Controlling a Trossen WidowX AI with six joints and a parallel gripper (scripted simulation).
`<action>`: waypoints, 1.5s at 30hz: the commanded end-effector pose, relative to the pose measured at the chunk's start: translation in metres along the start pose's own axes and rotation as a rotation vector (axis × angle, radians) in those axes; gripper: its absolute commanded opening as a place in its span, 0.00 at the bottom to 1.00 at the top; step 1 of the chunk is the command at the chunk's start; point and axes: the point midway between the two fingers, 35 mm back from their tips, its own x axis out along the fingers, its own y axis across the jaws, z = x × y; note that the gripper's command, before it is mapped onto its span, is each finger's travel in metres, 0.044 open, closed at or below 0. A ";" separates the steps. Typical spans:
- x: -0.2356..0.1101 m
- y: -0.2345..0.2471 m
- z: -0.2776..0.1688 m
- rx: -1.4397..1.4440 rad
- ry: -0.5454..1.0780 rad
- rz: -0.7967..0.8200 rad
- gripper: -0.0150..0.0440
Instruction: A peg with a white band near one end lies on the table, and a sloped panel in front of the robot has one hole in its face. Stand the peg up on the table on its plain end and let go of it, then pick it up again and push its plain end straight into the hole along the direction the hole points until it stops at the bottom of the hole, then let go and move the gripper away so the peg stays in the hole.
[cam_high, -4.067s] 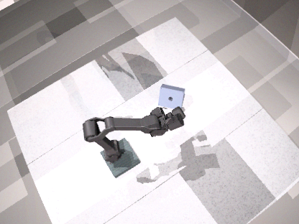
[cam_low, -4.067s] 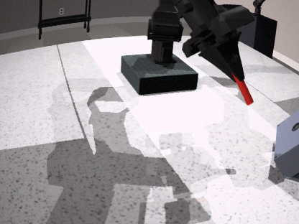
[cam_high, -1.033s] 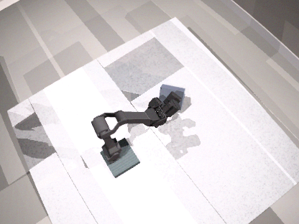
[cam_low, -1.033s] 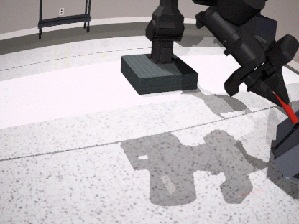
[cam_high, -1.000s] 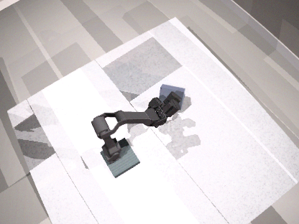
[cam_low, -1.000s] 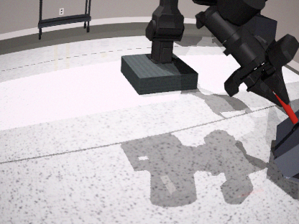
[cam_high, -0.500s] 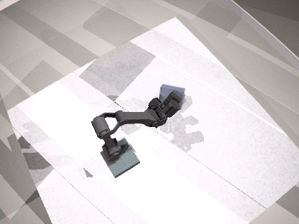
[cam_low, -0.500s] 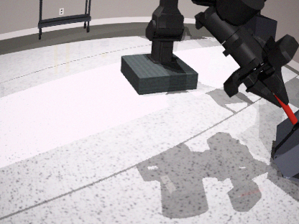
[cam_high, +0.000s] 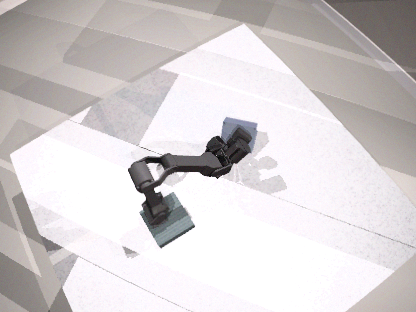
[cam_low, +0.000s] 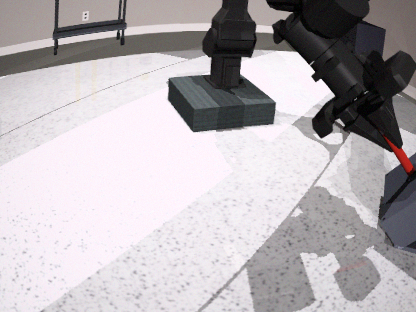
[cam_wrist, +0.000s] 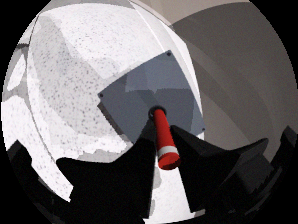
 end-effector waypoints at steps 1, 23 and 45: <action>0.003 0.002 -0.001 0.007 0.002 0.006 0.25; 0.011 0.001 -0.003 0.007 0.002 0.005 0.25; 0.021 0.000 -0.002 0.007 0.001 0.005 0.25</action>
